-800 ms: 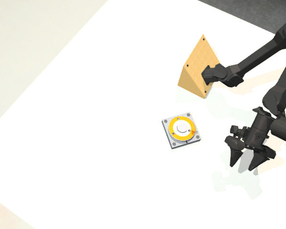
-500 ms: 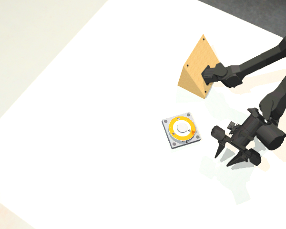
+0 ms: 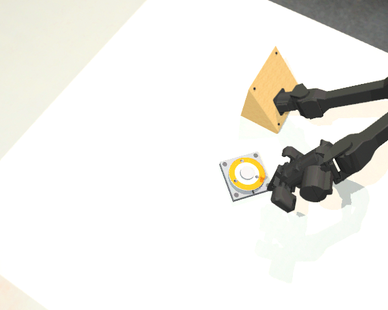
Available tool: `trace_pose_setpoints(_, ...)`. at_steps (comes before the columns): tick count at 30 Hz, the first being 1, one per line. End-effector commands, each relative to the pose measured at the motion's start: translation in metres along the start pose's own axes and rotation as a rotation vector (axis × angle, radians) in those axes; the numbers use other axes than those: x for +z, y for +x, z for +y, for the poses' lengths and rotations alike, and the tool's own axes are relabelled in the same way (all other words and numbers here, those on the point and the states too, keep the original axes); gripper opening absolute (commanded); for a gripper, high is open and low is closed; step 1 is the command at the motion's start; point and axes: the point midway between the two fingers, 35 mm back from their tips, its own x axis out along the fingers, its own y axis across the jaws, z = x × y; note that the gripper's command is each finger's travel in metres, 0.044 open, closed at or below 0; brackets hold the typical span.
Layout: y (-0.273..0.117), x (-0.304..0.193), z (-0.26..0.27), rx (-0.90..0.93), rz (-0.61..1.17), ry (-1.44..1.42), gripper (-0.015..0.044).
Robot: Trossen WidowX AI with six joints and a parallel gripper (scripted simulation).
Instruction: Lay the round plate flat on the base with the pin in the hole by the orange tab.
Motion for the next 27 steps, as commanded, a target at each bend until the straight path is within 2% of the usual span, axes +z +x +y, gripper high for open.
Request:
trace_pose_setpoints(1,-0.011,-0.035,0.029,0.328,-0.05,1.083,0.0)
trace_pose_setpoints(5,-0.023,-0.045,0.037,0.481,-0.044,1.554,0.0)
trace_pose_setpoints(7,-0.026,-0.047,0.038,0.515,-0.041,1.651,0.0)
trace_pose_setpoints(27,-0.02,-0.045,0.04,0.515,-0.041,1.651,0.0)
